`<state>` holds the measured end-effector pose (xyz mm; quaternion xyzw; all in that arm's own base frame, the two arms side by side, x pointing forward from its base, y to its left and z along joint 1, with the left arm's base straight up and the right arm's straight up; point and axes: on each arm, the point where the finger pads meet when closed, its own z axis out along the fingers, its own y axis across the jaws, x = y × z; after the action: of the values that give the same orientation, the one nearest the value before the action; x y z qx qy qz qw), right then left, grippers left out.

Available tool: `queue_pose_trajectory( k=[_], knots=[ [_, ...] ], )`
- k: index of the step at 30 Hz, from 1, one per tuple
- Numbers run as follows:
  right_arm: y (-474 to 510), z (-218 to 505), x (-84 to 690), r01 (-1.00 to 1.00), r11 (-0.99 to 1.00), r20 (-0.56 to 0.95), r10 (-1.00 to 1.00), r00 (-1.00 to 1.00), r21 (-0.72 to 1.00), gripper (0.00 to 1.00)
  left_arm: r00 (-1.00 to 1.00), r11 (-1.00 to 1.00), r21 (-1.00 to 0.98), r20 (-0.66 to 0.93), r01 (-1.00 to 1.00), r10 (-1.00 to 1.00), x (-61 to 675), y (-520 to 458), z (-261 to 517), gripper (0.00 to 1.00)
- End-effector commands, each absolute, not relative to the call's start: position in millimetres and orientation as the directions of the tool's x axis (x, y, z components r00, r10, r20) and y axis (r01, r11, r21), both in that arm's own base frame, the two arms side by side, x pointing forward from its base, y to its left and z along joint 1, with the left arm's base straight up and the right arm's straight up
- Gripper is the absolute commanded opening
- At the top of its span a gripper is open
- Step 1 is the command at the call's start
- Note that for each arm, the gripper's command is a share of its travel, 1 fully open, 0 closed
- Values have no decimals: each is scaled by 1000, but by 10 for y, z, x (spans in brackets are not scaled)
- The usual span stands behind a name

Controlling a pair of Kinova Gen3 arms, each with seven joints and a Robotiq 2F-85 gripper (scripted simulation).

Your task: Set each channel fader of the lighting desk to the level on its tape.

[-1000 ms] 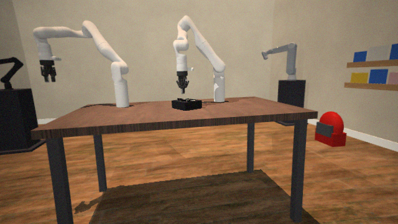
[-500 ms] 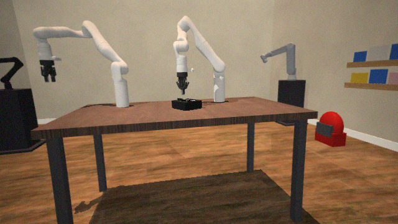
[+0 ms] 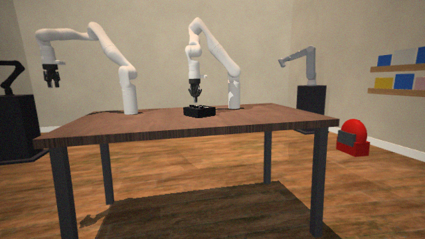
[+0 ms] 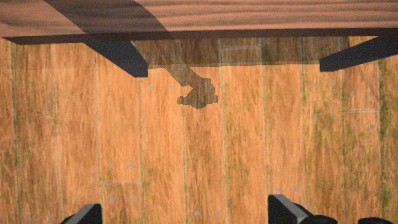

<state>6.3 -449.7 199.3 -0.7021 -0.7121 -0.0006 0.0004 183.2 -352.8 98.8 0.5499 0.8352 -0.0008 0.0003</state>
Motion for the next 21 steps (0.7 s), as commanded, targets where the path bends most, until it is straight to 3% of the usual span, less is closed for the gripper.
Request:
queue_pose_trajectory(
  k=[1,21],
  knots=[
    [-4500,2000,64,1000,14,0,1000,-14,0,1000,-397,397,0,0,918,918,1841,-3520,979,99],
    [-4500,2000,64,1000,14,0,1000,-14,0,1000,-397,397,0,0,918,918,1842,-3518,927,99]
  ],
)
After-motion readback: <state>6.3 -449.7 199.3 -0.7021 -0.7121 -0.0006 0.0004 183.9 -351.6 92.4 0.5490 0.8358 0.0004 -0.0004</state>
